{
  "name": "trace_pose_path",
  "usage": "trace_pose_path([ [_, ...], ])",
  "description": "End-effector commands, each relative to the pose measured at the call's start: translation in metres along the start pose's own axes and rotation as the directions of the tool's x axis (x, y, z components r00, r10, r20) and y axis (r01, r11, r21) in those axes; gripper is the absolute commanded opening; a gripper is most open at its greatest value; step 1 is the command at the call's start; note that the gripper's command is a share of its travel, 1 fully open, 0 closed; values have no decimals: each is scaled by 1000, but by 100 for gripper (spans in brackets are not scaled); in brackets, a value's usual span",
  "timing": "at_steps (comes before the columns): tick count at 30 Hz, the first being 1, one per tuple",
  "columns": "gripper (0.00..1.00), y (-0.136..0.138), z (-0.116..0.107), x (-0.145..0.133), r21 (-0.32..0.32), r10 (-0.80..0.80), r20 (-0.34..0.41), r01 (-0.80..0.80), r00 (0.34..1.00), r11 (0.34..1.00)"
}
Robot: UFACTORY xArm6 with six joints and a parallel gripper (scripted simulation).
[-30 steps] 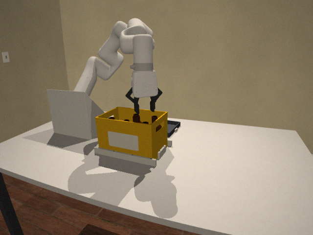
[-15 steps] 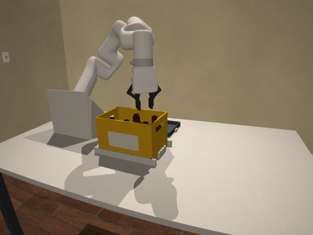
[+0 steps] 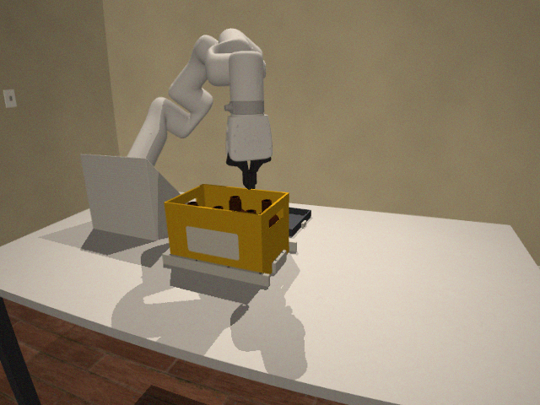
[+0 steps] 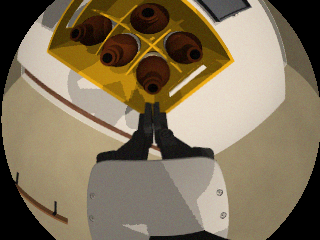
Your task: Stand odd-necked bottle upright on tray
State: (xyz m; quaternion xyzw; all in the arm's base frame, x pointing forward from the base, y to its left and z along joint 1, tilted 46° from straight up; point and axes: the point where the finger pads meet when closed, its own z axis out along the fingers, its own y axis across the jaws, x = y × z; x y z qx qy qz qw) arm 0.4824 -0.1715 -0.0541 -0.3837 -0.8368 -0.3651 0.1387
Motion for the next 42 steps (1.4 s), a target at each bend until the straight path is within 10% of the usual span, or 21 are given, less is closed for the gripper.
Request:
trace_pose_path([
  [1,0,1,-2,-1,-1,-1,4,1,1000,1000],
  [18,0,1,-2,0,-1,-1,4,1,1000,1000],
  [35,0,64,-2,59,-1,-1,4,1,1000,1000],
  [36,65,64,-2,59,-1,-1,4,1,1000,1000],
  [42,65,64,-2,59,-1,-1,4,1,1000,1000],
])
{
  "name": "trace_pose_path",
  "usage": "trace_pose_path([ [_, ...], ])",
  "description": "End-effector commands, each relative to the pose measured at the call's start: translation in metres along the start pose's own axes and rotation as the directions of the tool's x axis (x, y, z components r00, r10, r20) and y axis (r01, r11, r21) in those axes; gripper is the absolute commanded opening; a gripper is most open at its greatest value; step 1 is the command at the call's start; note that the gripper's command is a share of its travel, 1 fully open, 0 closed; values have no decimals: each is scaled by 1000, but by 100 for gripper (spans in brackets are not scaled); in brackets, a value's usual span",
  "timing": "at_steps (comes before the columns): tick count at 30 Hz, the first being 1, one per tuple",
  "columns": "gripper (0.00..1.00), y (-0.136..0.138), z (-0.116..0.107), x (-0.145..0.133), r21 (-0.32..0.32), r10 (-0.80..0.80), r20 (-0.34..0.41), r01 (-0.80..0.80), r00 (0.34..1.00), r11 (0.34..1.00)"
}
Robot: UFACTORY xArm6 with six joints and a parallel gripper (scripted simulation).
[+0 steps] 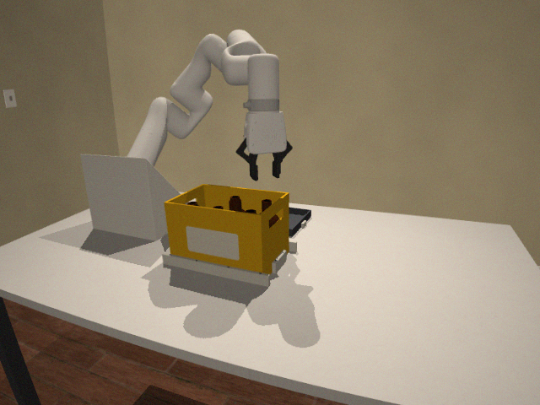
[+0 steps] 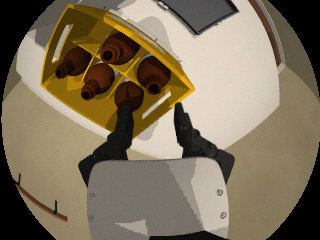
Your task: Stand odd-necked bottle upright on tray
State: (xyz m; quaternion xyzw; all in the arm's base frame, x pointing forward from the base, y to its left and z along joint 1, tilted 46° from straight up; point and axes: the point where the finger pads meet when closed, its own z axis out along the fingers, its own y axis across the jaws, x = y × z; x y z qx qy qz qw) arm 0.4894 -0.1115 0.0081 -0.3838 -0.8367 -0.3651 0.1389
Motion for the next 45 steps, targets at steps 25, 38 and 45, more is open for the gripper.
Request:
trace_pose_path([
  [25,65,1,-2,0,-1,-2,5,2,1000,1000],
  [38,65,1,0,0,-1,-2,5,2,1000,1000],
  [45,65,1,3,-1,-1,-2,5,2,1000,1000],
])
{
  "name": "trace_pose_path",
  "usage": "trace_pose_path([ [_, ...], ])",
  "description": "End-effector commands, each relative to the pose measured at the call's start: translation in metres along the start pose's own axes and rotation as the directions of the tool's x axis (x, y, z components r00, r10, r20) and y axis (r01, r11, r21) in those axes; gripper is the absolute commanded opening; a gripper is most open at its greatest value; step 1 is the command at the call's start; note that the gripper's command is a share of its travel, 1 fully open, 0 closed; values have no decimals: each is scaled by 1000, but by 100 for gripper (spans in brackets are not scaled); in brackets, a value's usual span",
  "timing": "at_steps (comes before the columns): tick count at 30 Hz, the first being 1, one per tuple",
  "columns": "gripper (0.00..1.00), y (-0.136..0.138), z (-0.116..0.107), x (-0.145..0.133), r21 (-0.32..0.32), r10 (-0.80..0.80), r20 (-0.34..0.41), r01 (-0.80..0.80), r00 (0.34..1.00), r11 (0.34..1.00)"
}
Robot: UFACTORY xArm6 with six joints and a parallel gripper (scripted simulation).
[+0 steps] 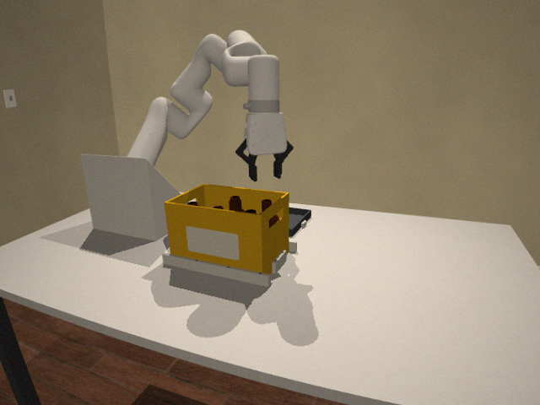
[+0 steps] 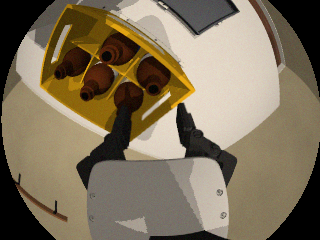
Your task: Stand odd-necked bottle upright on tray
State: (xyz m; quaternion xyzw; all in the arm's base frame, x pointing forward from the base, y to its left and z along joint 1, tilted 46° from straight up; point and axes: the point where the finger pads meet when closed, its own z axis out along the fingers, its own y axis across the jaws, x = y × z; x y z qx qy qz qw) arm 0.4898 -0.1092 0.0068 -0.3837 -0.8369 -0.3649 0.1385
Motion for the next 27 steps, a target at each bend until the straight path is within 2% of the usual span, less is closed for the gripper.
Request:
trace_pose_path([
  [1,65,1,1,-1,-1,-1,4,1,1000,1000],
  [27,65,1,31,-1,-1,-1,4,1,1000,1000],
])
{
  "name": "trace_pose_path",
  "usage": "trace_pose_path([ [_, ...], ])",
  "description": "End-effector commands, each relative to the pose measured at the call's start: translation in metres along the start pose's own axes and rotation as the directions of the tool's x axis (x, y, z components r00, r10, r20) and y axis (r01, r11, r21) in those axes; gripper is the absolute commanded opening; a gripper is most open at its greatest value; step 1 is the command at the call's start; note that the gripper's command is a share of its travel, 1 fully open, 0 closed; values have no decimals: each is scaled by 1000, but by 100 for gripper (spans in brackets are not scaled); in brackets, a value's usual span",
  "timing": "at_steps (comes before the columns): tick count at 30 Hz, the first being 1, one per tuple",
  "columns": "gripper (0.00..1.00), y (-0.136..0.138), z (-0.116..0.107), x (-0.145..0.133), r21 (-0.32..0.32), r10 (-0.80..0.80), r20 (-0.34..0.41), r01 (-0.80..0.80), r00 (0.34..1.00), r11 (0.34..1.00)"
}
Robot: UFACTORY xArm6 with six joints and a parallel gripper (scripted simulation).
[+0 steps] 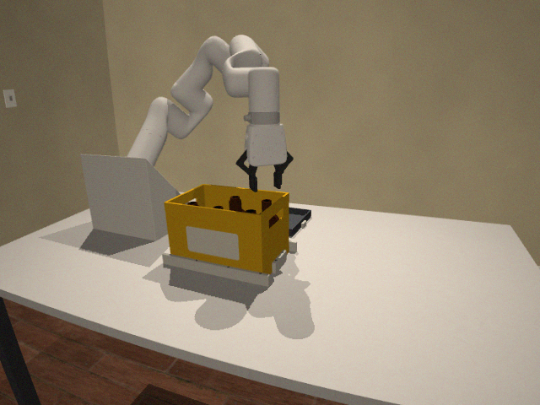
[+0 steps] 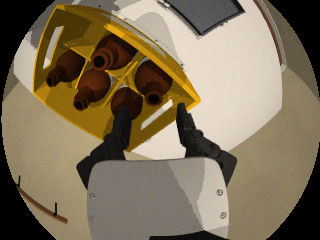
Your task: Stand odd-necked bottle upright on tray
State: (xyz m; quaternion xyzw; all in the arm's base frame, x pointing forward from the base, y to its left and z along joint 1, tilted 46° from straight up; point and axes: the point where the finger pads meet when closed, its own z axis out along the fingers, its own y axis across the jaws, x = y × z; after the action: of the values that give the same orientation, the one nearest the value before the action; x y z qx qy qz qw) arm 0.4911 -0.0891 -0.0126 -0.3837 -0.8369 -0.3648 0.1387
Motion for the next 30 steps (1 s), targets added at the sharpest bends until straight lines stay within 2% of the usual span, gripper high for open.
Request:
trace_pose_path([
  [1,65,1,3,-1,-1,-1,4,1,1000,1000],
  [30,65,1,11,-1,-1,-1,4,1,1000,1000],
])
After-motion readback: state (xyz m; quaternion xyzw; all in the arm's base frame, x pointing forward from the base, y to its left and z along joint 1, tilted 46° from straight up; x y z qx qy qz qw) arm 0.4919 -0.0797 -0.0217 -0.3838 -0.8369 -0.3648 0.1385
